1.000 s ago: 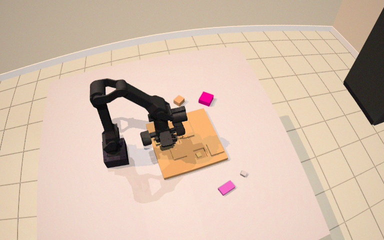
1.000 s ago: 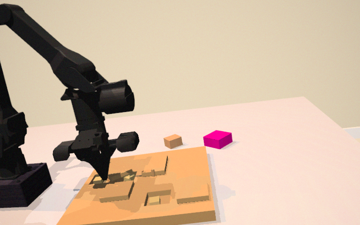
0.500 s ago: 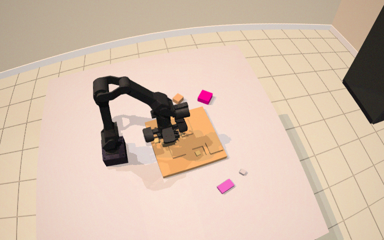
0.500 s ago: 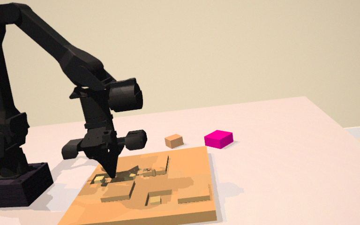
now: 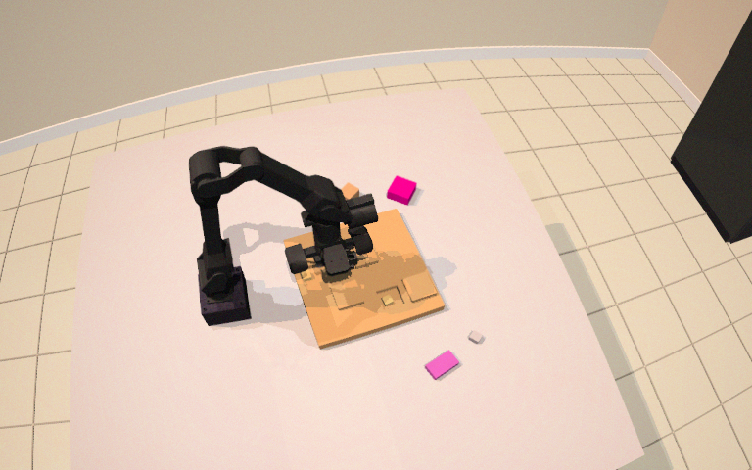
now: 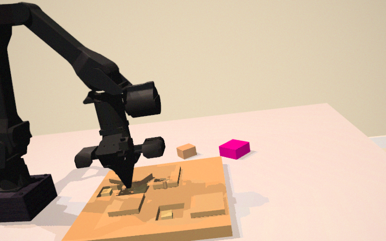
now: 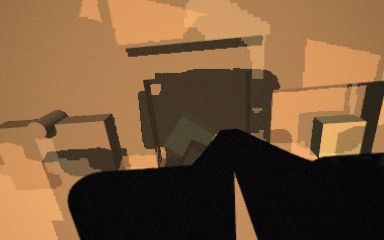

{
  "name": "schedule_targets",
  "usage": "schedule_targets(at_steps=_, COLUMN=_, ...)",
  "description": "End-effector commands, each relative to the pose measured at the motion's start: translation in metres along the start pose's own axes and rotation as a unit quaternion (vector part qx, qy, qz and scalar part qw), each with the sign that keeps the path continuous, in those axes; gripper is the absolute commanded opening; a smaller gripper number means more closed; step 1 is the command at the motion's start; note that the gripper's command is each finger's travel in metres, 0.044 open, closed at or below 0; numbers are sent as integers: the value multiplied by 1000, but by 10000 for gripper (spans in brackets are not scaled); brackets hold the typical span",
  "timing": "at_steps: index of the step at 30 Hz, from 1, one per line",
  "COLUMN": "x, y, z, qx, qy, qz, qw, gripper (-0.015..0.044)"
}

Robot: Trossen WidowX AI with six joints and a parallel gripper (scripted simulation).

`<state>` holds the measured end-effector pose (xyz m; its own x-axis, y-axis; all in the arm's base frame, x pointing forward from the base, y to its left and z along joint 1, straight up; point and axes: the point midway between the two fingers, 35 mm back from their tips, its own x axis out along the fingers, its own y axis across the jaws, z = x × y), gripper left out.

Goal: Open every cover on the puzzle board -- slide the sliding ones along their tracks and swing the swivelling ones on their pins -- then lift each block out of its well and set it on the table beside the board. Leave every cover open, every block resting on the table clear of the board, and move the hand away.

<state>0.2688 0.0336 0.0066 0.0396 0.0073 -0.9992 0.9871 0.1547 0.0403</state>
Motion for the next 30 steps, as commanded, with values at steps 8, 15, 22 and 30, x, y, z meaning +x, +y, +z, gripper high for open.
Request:
schedule_targets(at_steps=8, x=2, y=10, z=-9, qx=2, qy=-1, qz=-4, qw=1000, gripper=0)
schedule_targets(at_steps=15, x=2, y=16, z=-14, qx=2, qy=0, qz=-4, qw=1000, gripper=0)
schedule_targets(at_steps=22, x=2, y=20, z=-20, qx=2, qy=0, qz=-4, qw=1000, gripper=0)
schedule_targets(at_steps=30, x=2, y=25, z=-29, qx=2, qy=0, qz=-4, qw=1000, gripper=0)
